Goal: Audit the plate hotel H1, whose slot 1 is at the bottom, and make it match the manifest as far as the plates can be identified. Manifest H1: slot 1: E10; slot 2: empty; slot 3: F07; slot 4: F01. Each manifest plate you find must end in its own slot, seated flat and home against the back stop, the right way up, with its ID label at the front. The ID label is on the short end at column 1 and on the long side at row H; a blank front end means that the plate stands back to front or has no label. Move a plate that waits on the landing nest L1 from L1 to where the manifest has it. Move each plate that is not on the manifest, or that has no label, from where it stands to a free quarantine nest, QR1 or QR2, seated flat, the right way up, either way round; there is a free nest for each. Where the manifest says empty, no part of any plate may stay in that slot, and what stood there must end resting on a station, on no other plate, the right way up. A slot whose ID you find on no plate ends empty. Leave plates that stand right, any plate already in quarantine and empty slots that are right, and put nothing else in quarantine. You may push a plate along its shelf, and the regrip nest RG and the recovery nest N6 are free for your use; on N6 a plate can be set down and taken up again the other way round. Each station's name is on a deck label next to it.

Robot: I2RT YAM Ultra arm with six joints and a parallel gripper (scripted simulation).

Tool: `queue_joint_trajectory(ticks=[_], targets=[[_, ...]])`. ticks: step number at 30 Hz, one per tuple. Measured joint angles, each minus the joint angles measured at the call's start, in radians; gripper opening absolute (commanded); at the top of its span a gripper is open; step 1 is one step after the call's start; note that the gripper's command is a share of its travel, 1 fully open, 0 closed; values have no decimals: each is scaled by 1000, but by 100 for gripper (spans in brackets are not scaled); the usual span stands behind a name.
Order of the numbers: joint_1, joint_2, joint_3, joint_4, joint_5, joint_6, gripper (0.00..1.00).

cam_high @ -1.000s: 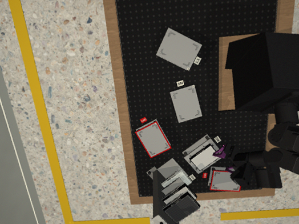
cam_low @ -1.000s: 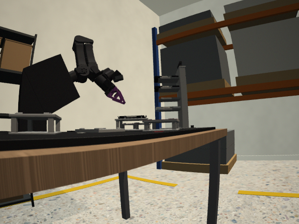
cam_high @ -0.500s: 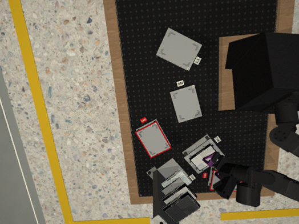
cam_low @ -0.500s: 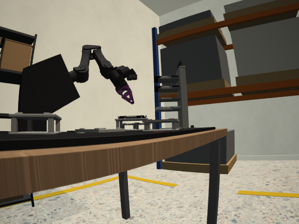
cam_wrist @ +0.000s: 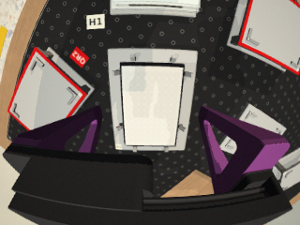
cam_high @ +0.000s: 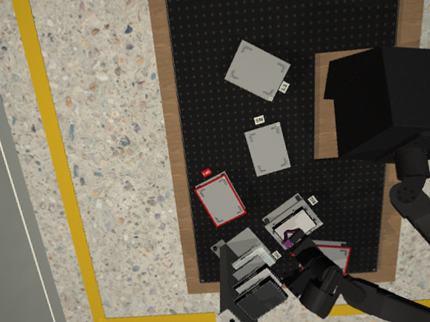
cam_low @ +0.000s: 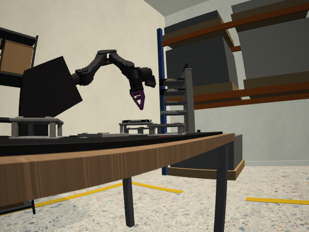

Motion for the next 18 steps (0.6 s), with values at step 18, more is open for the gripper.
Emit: queue_joint_trajectory(ticks=[18], targets=[[-8, 127, 157, -329, -82, -187, 100]])
